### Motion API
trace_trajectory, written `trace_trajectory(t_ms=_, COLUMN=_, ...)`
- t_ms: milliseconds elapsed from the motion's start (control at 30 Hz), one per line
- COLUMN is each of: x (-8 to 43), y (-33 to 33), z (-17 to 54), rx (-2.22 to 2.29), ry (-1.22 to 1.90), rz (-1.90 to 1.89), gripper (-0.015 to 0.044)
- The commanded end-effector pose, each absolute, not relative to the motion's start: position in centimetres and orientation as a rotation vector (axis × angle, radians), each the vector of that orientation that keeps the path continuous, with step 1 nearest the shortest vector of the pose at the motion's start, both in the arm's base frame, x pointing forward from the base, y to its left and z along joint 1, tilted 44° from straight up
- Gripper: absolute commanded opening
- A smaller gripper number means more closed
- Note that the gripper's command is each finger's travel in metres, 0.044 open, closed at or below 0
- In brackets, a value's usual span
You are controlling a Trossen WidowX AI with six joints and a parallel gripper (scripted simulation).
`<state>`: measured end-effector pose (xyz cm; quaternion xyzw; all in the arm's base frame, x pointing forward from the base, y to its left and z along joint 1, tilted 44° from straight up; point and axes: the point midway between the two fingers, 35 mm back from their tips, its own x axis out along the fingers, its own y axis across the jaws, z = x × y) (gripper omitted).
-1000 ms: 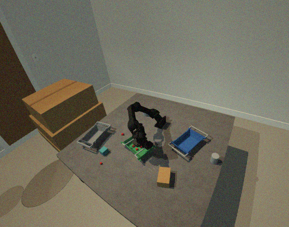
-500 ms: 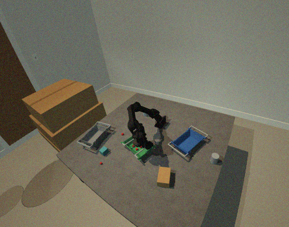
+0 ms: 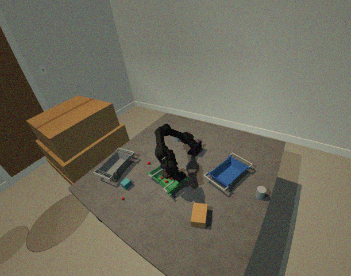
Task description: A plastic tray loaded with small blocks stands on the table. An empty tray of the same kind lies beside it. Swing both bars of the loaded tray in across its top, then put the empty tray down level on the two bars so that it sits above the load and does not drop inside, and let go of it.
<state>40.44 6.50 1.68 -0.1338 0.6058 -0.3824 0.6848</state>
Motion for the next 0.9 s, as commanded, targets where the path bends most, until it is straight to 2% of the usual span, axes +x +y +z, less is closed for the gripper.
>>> trace_trajectory(t_ms=0, x=40.4, y=6.5, z=1.7, rx=-0.3, ry=1.358, rz=-0.857, gripper=0.0)
trace_trajectory(t_ms=367, x=40.4, y=6.5, z=1.7, rx=-0.3, ry=1.358, rz=-0.857, gripper=0.0)
trace_trajectory(t_ms=733, x=40.5, y=8.2, z=3.4, rx=-0.357, ry=1.38, rz=-0.814, gripper=0.0289)
trace_trajectory(t_ms=767, x=40.3, y=7.1, z=2.1, rx=-0.321, ry=1.371, rz=-0.848, gripper=0.0315)
trace_trajectory(t_ms=867, x=38.4, y=10.6, z=0.1, rx=-0.302, ry=1.373, rz=-0.829, gripper=0.0394)
